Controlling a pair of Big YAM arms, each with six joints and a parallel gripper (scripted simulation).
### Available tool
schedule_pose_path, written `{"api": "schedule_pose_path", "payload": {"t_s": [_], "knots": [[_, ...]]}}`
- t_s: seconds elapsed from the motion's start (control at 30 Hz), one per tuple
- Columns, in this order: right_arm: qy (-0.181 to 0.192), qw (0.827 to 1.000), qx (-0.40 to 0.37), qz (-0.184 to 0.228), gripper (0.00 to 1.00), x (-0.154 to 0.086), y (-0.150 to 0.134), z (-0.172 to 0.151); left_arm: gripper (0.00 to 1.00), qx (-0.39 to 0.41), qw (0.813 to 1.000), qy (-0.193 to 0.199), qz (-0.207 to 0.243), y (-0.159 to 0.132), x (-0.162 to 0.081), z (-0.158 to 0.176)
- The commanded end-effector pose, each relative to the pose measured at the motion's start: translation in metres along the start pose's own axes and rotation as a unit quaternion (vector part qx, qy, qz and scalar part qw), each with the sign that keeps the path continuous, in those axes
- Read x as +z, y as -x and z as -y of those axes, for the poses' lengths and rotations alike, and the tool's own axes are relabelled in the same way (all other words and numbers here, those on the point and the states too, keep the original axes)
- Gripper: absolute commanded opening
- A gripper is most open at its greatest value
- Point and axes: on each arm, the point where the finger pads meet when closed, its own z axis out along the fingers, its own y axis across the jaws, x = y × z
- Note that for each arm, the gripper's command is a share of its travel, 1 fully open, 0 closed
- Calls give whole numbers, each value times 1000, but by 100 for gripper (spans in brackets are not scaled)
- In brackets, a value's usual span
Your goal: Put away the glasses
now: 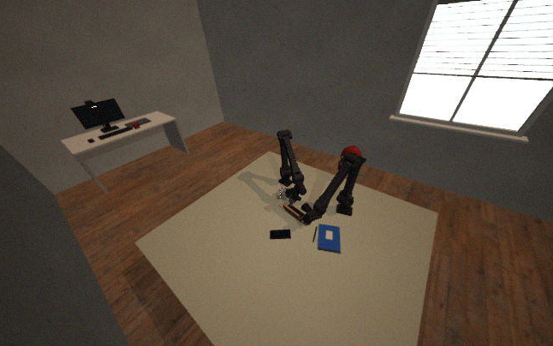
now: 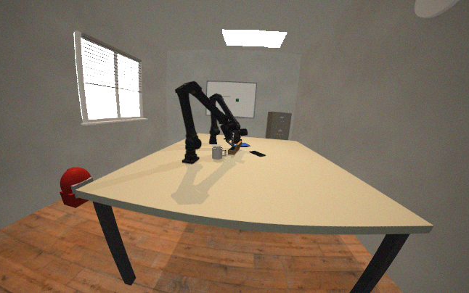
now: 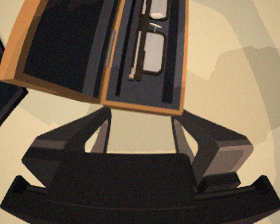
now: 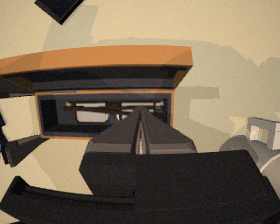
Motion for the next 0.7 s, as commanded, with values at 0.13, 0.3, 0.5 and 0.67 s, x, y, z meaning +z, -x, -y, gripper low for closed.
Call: {"api": "schedule_pose_path", "payload": {"t_s": [0.13,0.3,0.5,0.67], "knots": [[-4,1000,-4,-3,0,12,-2,4,57,8,1000,9,6,4,-7,-4],[-5,1000,-4,-3,0,14,-3,6,57,8,1000,9,6,4,-7,-4],[-4,1000,-4,-3,0,19,-4,9,57,8,1000,9,6,4,-7,-4],[-5,1000,-4,-2,0,22,-5,11,57,8,1000,9,6,4,-7,-4]]}}
